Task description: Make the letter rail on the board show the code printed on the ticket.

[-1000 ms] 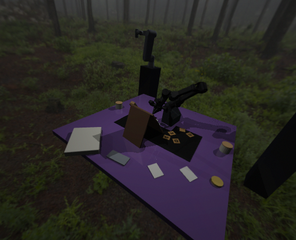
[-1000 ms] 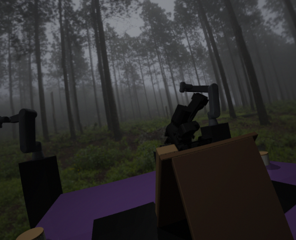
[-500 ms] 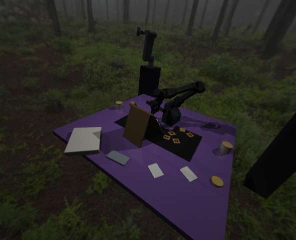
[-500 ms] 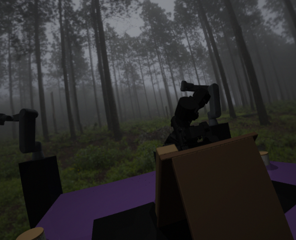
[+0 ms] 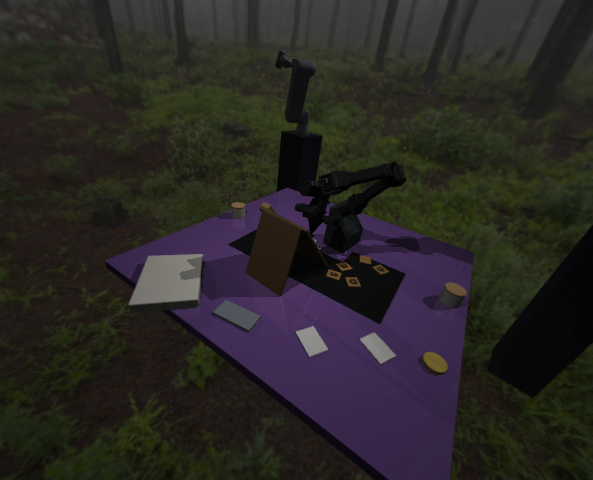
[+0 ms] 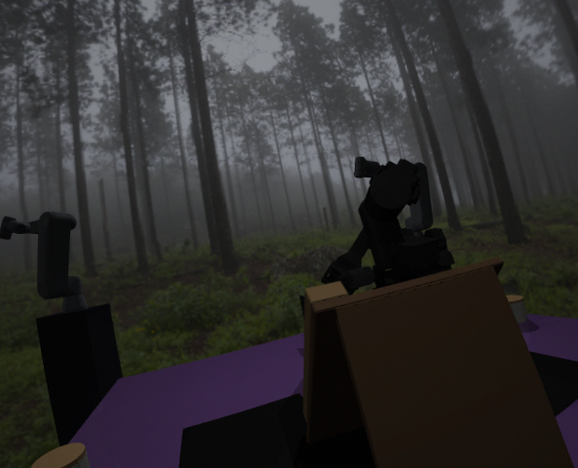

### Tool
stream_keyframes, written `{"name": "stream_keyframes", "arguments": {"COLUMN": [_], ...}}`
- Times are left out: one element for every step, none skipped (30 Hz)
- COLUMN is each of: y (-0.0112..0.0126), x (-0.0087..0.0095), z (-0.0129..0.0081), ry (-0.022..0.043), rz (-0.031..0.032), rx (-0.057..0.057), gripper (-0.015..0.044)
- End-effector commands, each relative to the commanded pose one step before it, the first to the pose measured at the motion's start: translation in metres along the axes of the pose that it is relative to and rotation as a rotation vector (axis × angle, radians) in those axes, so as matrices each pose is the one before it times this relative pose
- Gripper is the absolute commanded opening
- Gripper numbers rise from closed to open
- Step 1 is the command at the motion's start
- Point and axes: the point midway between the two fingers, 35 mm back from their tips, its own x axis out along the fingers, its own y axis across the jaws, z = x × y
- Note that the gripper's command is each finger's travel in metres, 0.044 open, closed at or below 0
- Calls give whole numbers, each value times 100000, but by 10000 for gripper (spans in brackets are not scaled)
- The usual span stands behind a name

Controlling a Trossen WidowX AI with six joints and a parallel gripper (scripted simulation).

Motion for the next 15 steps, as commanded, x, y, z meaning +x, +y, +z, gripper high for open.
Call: {"name": "stream_keyframes", "arguments": {"y": [160, -1, -2, -3, -5, -6, -8, -9, -9, -9, -9, -9, -12, -11, -11], "x": [-67, 3, 9, 16, 23, 29, 34, 37, 38, 39, 38, 38, 38, 37, 37], "z": [-77, 10, 19, 26, 31, 35, 38, 40, 40, 39, 37, 36, 36, 35, 34], "ry": [3047, 0, -1, -1, -2, -2, -2, -2, -2, -2, -2, -2, -2, -2, -2], "rz": [170, 0, 0, 1, 1, 1, 1, 1, 1, 1, 1, 1, 1, 1, 1], "rx": [174, 0, -1, -1, -2, -2, -2, -2, -2, -2, -2, -2, -2, -2, -2], "gripper": [0, 0, 0, 0, 0, 0, 0, 0, 0, 0, 0, 0, 0, 0, 0]}}
